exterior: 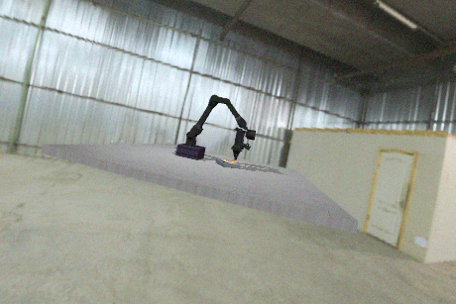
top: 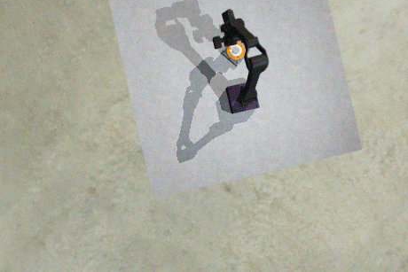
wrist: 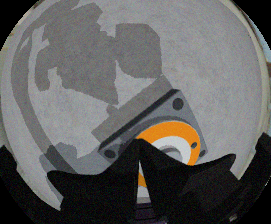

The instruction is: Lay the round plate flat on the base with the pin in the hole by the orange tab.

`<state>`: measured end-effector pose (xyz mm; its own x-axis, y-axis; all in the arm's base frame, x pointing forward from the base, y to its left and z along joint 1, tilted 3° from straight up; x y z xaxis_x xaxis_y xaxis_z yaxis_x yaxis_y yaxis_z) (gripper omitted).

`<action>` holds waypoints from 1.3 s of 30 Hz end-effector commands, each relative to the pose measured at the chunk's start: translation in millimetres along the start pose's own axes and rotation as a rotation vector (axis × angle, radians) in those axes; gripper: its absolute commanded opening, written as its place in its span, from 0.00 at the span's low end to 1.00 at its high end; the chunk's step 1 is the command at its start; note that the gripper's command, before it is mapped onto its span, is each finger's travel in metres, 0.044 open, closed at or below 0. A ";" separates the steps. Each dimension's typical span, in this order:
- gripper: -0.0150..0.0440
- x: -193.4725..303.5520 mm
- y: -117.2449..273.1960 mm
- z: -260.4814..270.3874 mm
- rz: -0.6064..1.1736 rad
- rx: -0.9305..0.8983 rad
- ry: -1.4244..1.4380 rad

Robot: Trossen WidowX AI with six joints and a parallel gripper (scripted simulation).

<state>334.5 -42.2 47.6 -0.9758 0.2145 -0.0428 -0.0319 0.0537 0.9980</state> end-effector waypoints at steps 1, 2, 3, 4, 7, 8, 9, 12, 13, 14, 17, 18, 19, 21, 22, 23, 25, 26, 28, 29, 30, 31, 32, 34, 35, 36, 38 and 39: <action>0.25 7.1 -1.9 4.0 0.008 0.002 -0.002; 0.25 8.1 -1.9 4.7 0.008 0.002 -0.002; 0.25 9.2 -1.9 5.5 0.008 0.002 -0.002; 0.25 10.3 -2.0 6.1 0.009 0.002 -0.002; 0.25 13.5 -1.7 7.5 0.009 0.002 -0.002; 0.25 14.5 -1.6 7.9 0.009 0.002 -0.002; 0.25 15.3 -1.4 8.4 0.009 0.002 -0.002; 0.25 18.4 -1.0 9.9 0.009 0.001 -0.002; 0.25 19.5 -1.0 10.3 0.009 0.001 -0.002; 0.25 20.6 -0.7 10.7 0.009 0.001 -0.002; 0.25 24.0 0.0 11.7 0.010 0.001 -0.002; 0.25 25.2 0.2 12.1 0.010 0.001 -0.002; 0.25 26.4 0.4 12.4 0.010 0.001 -0.002; 0.25 28.8 0.7 12.9 0.010 0.001 -0.002; 0.25 30.1 0.9 13.1 0.010 0.001 -0.002; 0.25 31.2 0.8 13.2 0.010 0.001 -0.002; 0.25 33.6 1.2 13.5 0.010 0.001 -0.002; 0.25 34.9 1.1 13.6 0.010 0.001 -0.002; 0.25 37.0 1.4 13.5 0.011 0.001 -0.002; 0.25 38.1 1.5 13.5 0.011 0.001 -0.002; 0.25 39.1 1.6 13.4 0.011 0.001 -0.002; 0.25 40.4 1.6 13.4 0.011 0.001 -0.002; 0.25 41.6 1.6 13.3 0.011 0.001 -0.002; 0.25 44.0 1.8 13.0 0.011 0.001 -0.002; 0.25 45.2 1.9 12.8 0.011 0.001 -0.002; 0.25 46.4 1.9 12.6 0.011 0.001 -0.002; 0.25 48.2 2.0 12.3 0.011 0.001 -0.002; 0.25 48.7 2.1 12.1 0.011 0.001 -0.002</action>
<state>295.0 -20.1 48.5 -0.9763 0.2130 -0.0386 -0.0282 0.0517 0.9983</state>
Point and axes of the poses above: the point midway between the two fingers, 35 mm back from their tips, its own y axis back along the fingers, its own z axis across the jaws, x = y × z, the point moved 4 cm from there along y, back along the fingers, and after that the axes turned 3 degrees about -y, right-handed, at the moved point
